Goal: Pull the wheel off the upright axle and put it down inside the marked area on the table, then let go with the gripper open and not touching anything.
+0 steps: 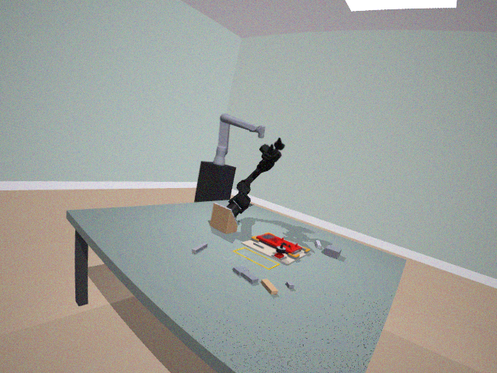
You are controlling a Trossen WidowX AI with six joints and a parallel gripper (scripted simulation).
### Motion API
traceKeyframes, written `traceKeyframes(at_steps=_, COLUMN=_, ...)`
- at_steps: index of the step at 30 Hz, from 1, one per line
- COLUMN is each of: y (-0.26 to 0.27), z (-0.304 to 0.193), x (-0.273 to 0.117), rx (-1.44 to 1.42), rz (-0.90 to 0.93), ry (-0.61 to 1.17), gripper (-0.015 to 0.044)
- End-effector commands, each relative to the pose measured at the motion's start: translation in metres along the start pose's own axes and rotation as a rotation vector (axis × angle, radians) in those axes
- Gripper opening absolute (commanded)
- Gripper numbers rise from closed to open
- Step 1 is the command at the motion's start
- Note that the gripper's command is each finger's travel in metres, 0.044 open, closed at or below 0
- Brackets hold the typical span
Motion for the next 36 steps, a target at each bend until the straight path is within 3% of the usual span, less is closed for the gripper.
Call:
traceKeyframes(at_steps=1, y=0.000, z=-0.001, x=0.001, rx=-0.002, rz=-0.002, ry=0.001, gripper=0.0374)
traceKeyframes(at_steps=4, y=-0.004, z=-0.010, x=0.013, rx=-0.034, rz=-0.038, ry=0.017, gripper=0.0300)
traceKeyframes(at_steps=20, y=-0.081, z=-0.100, x=0.129, rx=-0.258, rz=-0.460, ry=0.196, gripper=0.0300)
traceKeyframes(at_steps=36, y=-0.196, z=-0.167, x=0.208, rx=-0.501, rz=-0.842, ry=0.446, gripper=0.0300)
Point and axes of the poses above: the point midway between the two fingers, 35 mm back from their tips, its own x axis out along the fingers, its own y axis across the jaws, z = x × y, the point moved 3 cm from there along -x, back along the fingers, and after that the axes turned 15 degrees about x, right-handed, at the moved point
